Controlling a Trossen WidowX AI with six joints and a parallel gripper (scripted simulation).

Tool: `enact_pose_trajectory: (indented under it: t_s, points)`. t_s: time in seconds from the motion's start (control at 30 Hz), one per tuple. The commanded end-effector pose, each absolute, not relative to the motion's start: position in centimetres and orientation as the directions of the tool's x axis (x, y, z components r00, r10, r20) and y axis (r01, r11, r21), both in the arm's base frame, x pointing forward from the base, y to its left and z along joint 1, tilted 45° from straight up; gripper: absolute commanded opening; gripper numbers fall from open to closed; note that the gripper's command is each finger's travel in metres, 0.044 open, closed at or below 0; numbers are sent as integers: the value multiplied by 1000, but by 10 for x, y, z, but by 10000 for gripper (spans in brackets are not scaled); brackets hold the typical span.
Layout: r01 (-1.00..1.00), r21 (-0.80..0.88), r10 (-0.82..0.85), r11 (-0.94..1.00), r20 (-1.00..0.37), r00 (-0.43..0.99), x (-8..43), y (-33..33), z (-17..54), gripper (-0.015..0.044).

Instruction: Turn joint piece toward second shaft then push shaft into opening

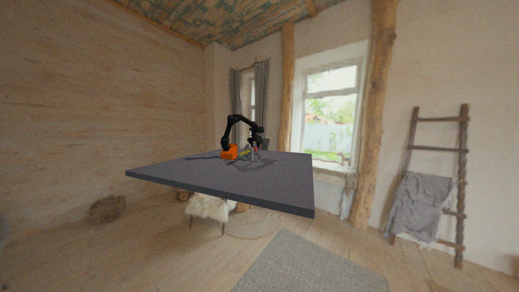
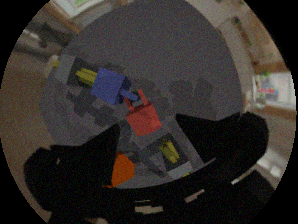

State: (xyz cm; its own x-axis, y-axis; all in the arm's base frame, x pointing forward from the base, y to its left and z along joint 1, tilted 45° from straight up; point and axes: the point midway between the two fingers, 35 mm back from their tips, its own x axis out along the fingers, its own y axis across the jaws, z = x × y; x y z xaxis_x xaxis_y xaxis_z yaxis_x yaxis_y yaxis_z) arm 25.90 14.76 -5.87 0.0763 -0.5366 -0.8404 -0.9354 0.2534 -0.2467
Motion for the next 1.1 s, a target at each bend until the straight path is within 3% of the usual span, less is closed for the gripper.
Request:
enact_pose_trajectory:
  t_s: [0.0, 0.53, 1.07]
  points:
    - [-890, -308, -551, 337, -831, 79, 261, 159, -52, 440]
    - [-530, -562, -626, 636, -776, 71, 256, 199, -16, 440]
    - [-62, -699, -694, 712, -715, 83, 244, 231, 21, 440]
